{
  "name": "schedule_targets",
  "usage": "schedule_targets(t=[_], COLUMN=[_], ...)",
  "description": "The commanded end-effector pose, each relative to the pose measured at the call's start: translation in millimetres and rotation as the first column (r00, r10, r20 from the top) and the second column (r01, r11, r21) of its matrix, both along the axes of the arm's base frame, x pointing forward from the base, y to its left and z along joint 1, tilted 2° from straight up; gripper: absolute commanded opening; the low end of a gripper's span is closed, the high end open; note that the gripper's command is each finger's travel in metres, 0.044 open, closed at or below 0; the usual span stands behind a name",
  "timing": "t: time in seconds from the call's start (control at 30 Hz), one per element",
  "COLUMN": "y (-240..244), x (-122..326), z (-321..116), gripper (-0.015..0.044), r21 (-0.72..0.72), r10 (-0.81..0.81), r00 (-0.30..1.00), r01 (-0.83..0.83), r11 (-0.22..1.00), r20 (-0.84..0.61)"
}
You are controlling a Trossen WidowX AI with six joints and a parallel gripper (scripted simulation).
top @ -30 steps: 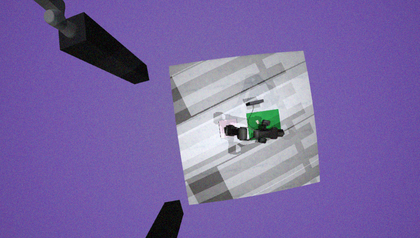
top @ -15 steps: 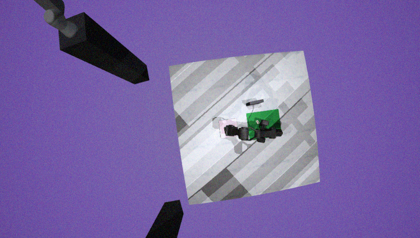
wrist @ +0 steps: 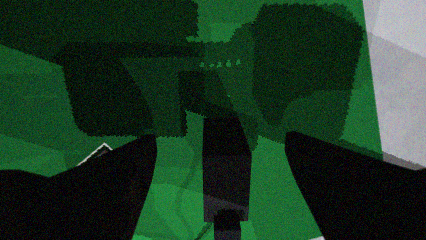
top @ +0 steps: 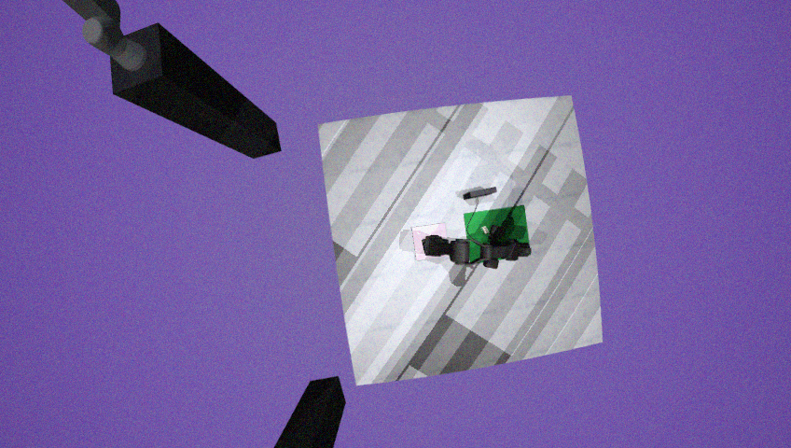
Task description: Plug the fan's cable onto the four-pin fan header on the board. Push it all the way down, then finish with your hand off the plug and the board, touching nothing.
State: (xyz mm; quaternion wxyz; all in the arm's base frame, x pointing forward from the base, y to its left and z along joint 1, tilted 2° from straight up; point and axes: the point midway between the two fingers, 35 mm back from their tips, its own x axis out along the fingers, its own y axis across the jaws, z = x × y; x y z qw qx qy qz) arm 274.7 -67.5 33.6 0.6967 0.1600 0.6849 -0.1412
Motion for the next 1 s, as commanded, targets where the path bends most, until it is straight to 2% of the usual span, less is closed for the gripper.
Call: schedule_targets(t=[0.0, 0.27, 0.4, 0.53, 0.73, 0.97], y=[0, 0, 0, -1, 0, 17], x=[0, 0, 0, 0, 1, 4], z=[0, 0, 3, 48, 49, 49], gripper=[0.0204, 0.0000, 0.0000, 0.0000, 0.0000, 0.0000], r21=[0.000, 0.000, 0.000, -0.003, -0.003, 0.003], r10=[0.000, 0.000, 0.000, -0.004, -0.010, -0.226], r00=[1.000, 1.000, 1.000, 1.000, 1.000, 0.974], r01=[0.000, 0.000, 0.000, 0.004, 0.010, 0.226], r11=[1.000, 1.000, 1.000, 1.000, 1.000, 0.974], r20=[0.000, 0.000, 0.000, -0.002, -0.003, -0.007])
